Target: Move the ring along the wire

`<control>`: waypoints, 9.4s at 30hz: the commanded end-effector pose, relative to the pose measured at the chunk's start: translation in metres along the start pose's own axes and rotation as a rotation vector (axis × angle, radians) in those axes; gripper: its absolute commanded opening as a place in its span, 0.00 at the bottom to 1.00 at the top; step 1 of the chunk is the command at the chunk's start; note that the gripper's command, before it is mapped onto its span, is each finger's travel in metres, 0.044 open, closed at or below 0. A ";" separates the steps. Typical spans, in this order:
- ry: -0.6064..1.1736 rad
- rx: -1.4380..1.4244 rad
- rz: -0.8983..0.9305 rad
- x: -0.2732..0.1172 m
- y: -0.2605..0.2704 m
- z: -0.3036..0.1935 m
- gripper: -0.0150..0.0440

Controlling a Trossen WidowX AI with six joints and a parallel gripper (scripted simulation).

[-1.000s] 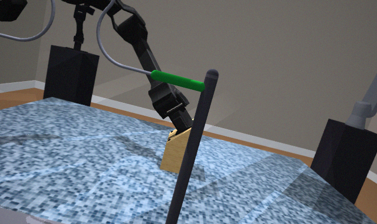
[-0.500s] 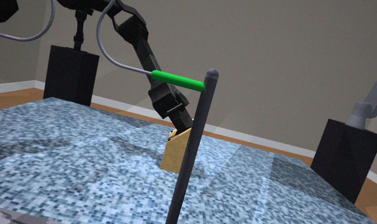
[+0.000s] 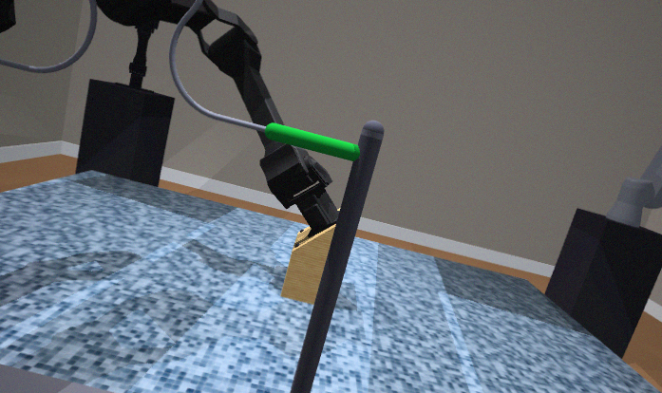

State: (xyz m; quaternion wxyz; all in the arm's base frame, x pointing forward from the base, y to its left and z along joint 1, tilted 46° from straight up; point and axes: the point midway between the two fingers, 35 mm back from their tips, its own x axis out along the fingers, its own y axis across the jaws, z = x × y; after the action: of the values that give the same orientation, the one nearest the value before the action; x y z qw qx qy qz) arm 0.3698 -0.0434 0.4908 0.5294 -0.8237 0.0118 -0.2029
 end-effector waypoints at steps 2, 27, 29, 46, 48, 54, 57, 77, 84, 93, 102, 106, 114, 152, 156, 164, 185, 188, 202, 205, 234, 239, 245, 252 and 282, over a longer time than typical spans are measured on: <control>-0.013 -0.063 -0.034 0.000 -0.001 0.001 0.00; -0.047 -0.335 -0.187 0.000 -0.012 0.003 0.00; -0.050 -0.357 -0.199 0.000 -0.012 0.003 0.00; -0.071 -0.541 -0.303 -0.001 -0.019 0.006 0.00; -0.074 -0.563 -0.315 -0.001 -0.020 0.007 0.00; -0.081 -0.625 -0.351 -0.002 -0.022 0.008 0.00; -0.085 -0.655 -0.368 -0.002 -0.022 0.008 0.00; -0.094 -0.749 -0.422 0.000 -0.018 0.002 0.00; -0.087 -0.704 -0.398 0.004 -0.010 -0.006 0.00; -0.069 -0.577 -0.326 0.010 0.009 -0.022 0.00; -0.048 -0.417 -0.237 0.015 0.034 -0.035 0.00; -0.037 -0.334 -0.190 0.016 0.047 -0.040 0.00; -0.014 -0.163 -0.094 0.016 0.076 -0.048 0.00; 0.092 0.648 0.369 -0.019 0.206 -0.013 0.00; 0.101 0.725 0.413 -0.025 0.215 -0.005 0.00; 0.118 0.856 0.488 -0.037 0.229 0.013 0.00; 0.138 1.018 0.580 -0.057 0.246 0.047 0.00; 0.139 1.025 0.584 -0.059 0.247 0.050 0.00; 0.145 1.080 0.615 -0.070 0.254 0.067 0.00; 0.147 1.103 0.628 -0.073 0.255 0.072 0.00; 0.206 1.579 0.896 -0.116 0.254 0.150 0.00; 0.220 1.687 0.957 -0.124 0.247 0.165 0.00; 0.237 1.818 1.030 -0.132 0.236 0.183 0.00; 0.256 1.970 1.115 -0.141 0.219 0.202 0.00; 0.337 2.575 1.451 -0.153 0.125 0.247 0.00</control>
State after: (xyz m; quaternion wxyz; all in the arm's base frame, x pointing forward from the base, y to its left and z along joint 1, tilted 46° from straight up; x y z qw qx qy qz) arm 0.3405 0.1450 0.2326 0.8674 0.3867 0.2866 0.1266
